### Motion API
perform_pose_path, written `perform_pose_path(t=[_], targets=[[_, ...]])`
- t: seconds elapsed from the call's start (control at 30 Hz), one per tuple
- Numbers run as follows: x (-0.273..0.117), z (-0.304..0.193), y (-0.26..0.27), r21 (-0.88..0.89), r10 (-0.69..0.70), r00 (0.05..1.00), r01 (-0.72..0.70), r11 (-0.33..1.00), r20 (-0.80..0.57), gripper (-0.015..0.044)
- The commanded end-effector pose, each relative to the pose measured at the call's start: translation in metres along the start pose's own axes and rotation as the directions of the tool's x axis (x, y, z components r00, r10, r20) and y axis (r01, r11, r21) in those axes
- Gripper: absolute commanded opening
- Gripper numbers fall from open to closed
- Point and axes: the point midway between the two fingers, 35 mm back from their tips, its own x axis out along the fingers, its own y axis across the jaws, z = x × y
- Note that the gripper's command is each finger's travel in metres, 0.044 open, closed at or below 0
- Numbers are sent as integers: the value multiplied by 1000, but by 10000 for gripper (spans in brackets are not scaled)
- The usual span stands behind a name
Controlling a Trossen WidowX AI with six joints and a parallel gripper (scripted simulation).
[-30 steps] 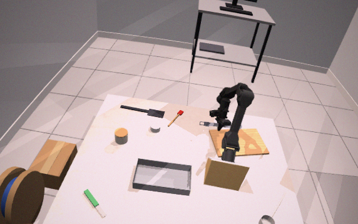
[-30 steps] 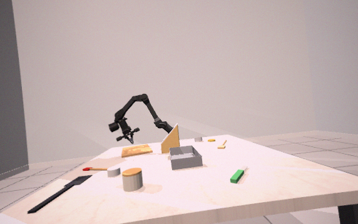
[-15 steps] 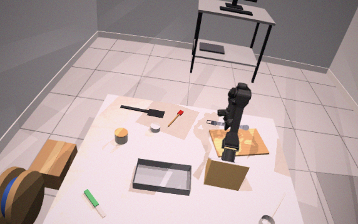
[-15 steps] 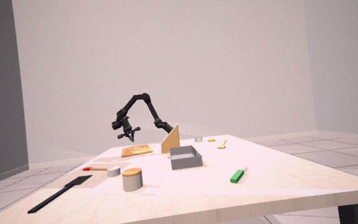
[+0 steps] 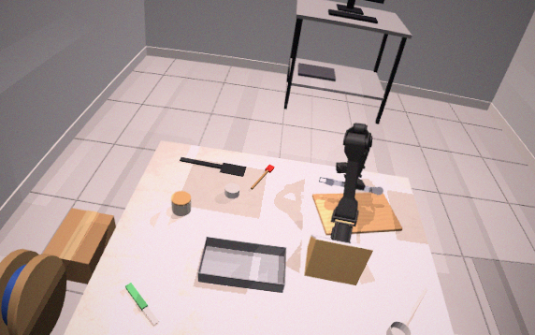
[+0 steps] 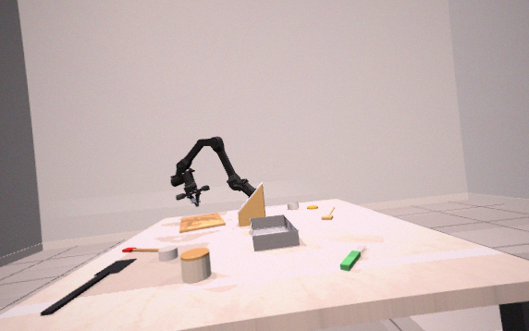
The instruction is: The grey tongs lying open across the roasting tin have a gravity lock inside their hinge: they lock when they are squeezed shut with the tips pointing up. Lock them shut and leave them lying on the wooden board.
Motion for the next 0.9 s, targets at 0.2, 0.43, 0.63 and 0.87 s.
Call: perform_pose_path(t=[0.2,0.43,0.63,0.87], targets=[[-15,-22,5,27,-71,997,71,997,-17,-150],[-27,-38,10,43,-120,992,122,992,-42,-150],[-37,-51,15,50,-162,984,165,985,-69,-150],[-50,-64,21,51,-209,972,215,975,-109,-150]])
